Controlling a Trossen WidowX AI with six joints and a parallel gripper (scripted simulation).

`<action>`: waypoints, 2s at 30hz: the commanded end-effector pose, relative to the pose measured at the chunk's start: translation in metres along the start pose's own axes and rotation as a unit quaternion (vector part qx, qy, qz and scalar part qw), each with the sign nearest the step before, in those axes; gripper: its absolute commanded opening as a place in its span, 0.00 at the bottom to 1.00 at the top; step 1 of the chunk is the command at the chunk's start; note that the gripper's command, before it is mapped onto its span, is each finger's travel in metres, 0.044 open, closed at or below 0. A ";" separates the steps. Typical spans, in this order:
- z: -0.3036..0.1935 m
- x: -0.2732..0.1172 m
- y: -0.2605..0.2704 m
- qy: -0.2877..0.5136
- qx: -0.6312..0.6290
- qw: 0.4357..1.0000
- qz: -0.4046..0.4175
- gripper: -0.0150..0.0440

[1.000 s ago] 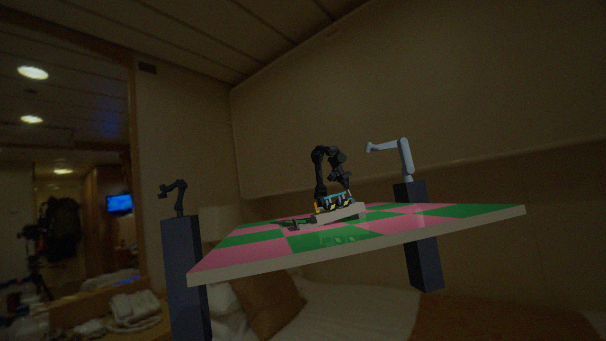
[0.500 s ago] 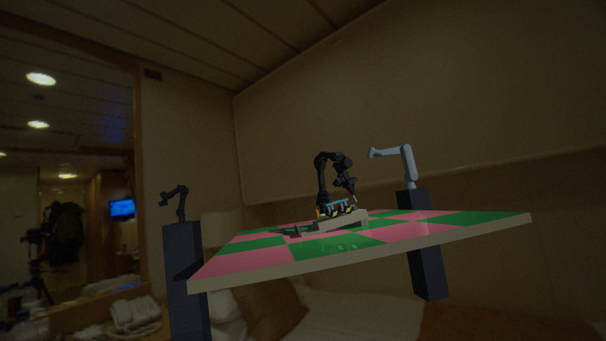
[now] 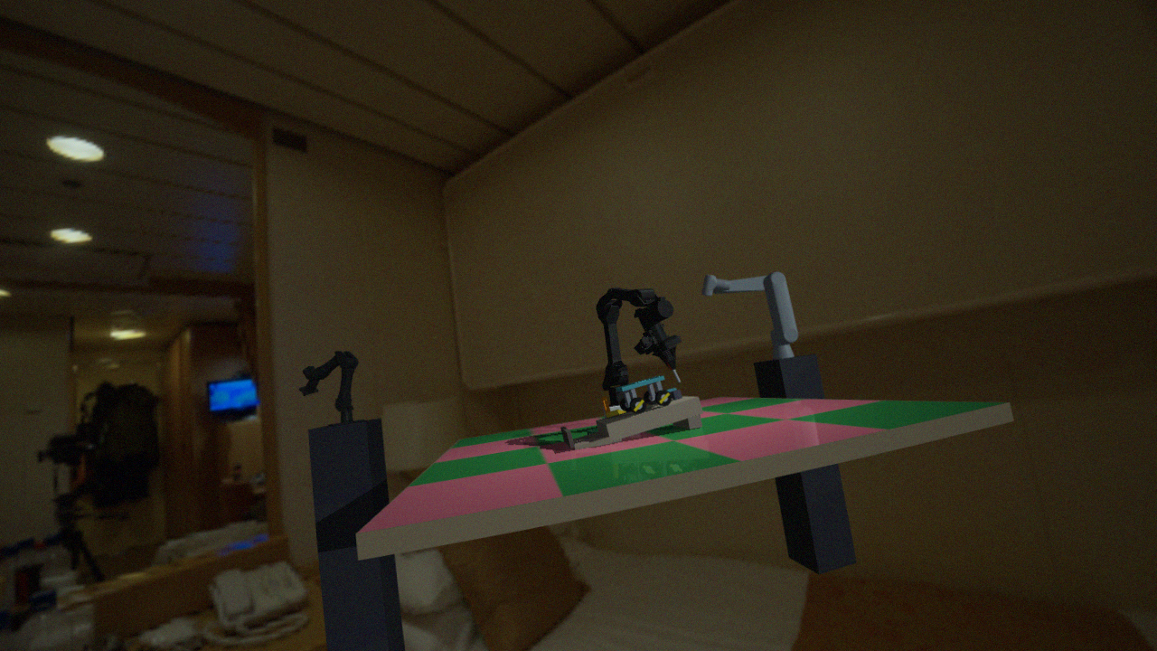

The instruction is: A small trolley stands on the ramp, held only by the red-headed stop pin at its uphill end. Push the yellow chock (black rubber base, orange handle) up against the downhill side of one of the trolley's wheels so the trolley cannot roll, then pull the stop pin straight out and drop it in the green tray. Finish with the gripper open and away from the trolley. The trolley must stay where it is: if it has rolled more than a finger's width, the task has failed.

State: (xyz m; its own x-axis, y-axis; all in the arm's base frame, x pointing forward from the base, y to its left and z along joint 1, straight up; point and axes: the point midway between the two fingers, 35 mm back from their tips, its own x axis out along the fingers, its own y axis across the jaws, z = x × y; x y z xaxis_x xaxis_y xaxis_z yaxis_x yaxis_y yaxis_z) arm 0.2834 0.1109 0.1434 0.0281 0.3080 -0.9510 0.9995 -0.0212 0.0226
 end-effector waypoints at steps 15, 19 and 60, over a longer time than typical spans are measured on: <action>-0.002 0.003 -0.058 0.000 0.002 1.000 0.000 0.25; -0.002 0.003 -0.061 0.000 0.002 1.000 0.000 0.25; 0.136 -0.016 -0.057 -0.007 0.002 1.000 0.000 0.25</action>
State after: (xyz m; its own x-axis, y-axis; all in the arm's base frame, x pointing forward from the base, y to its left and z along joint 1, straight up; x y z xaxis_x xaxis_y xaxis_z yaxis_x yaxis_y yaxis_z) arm 0.2254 -0.0090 0.1177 0.0314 0.2967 -0.9545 0.9993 -0.0281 0.0241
